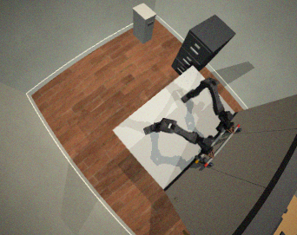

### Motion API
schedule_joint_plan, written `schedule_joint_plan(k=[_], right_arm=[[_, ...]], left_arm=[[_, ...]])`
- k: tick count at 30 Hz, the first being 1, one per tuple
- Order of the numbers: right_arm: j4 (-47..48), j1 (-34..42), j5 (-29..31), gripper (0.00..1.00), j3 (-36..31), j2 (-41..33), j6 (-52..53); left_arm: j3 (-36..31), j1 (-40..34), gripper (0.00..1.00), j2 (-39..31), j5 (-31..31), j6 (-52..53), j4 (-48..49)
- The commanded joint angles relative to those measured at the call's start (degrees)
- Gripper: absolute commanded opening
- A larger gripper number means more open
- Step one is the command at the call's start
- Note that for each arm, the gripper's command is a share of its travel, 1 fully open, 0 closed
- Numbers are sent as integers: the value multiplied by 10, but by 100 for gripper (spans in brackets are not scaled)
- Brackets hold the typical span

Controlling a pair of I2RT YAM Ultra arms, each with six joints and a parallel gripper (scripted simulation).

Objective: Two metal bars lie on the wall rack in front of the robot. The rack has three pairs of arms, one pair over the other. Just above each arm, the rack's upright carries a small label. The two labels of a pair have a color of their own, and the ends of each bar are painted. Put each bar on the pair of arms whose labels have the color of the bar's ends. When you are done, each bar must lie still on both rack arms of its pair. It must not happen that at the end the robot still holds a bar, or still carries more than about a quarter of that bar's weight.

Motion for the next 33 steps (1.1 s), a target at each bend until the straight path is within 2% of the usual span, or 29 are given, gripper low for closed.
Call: schedule_joint_plan(k=[1,24,33], right_arm=[[12,3,6,0,33,-27,-18],[-13,4,6,0,58,-28,-19],[-14,8,10,0,48,-37,-18]], left_arm=[[33,1,0,-27,-4,14,13],[61,1,0,-27,-2,14,-13],[52,-2,0,-37,-5,14,-15]])
